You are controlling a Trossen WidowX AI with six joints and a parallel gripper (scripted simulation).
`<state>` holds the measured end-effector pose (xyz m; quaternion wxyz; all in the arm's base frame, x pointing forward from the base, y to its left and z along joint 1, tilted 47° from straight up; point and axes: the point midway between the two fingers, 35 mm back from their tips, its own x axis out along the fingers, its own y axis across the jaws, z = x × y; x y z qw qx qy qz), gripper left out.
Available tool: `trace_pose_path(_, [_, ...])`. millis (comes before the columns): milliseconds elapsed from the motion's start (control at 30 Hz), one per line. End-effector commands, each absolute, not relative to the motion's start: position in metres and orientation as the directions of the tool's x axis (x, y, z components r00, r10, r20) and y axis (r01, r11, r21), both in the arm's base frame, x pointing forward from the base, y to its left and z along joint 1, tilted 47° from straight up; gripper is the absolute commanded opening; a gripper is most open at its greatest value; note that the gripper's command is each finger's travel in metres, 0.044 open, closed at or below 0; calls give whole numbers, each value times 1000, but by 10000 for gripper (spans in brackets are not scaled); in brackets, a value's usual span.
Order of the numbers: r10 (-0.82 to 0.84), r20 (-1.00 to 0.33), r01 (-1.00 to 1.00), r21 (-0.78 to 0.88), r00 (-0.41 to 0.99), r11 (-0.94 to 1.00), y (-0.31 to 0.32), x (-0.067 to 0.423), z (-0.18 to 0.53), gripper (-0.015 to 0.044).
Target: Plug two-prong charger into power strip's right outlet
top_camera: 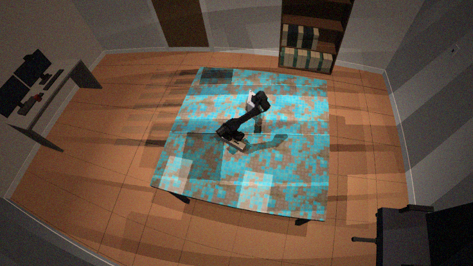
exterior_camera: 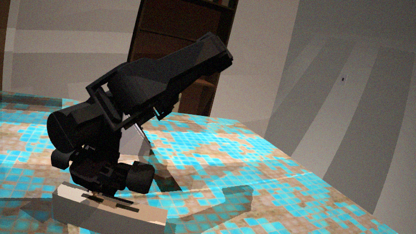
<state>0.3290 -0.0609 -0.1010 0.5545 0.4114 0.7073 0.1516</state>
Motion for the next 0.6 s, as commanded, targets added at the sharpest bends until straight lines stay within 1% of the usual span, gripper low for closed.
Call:
trace_pose_path(0, [744, -667, 400, 675, -29, 620, -63, 335, -103, 0])
trace_pose_path(567, [744, -667, 400, 675, -29, 620, -63, 333, -102, 0])
